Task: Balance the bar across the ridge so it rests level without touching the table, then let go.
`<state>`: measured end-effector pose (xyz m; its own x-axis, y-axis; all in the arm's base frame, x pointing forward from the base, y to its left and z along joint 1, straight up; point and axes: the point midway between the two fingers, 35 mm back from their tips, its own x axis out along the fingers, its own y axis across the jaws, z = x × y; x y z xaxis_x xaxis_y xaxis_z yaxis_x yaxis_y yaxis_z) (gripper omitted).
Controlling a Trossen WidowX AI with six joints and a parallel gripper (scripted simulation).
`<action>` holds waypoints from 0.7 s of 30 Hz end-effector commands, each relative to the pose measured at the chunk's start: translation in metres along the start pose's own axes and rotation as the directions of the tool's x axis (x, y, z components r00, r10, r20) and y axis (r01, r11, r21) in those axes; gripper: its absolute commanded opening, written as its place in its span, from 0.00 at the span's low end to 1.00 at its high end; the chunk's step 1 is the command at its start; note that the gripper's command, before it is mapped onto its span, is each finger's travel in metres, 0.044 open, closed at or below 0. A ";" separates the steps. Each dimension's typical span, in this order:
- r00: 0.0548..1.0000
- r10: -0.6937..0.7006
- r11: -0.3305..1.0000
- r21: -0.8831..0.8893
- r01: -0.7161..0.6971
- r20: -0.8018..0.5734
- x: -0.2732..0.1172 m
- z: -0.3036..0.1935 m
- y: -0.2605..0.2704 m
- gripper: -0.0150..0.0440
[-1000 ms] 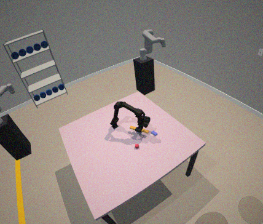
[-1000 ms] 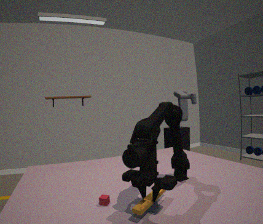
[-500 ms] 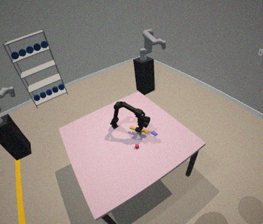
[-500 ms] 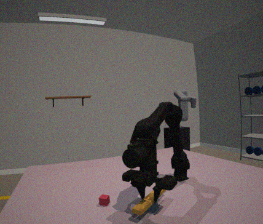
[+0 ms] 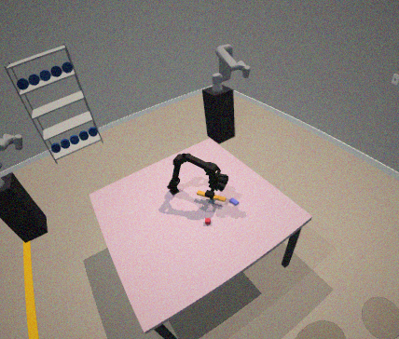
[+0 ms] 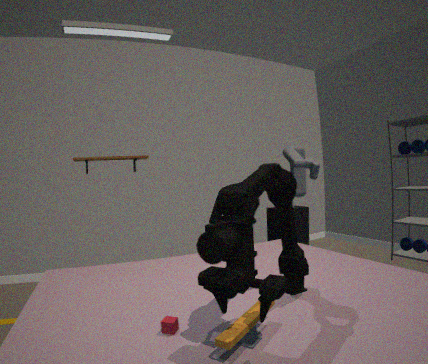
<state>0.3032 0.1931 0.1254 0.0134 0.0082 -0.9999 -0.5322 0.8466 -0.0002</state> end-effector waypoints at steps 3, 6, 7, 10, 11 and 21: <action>1.000 0.001 1.000 0.000 -0.001 0.022 -0.060 0.001 0.000 1.00; 1.000 0.001 1.000 0.000 -0.001 0.021 -0.076 -0.002 0.000 1.00; 1.000 0.001 1.000 0.000 -0.001 0.021 -0.076 -0.002 0.000 1.00; 1.000 0.001 1.000 0.000 -0.001 0.021 -0.076 -0.002 0.000 1.00; 1.000 0.001 1.000 0.000 -0.001 0.021 -0.076 -0.002 0.000 1.00; 1.000 0.001 1.000 0.000 -0.001 0.021 -0.076 -0.002 0.000 1.00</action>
<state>0.3010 0.1917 0.2013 0.0327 0.0205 -0.9993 -0.5321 0.8467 -0.0001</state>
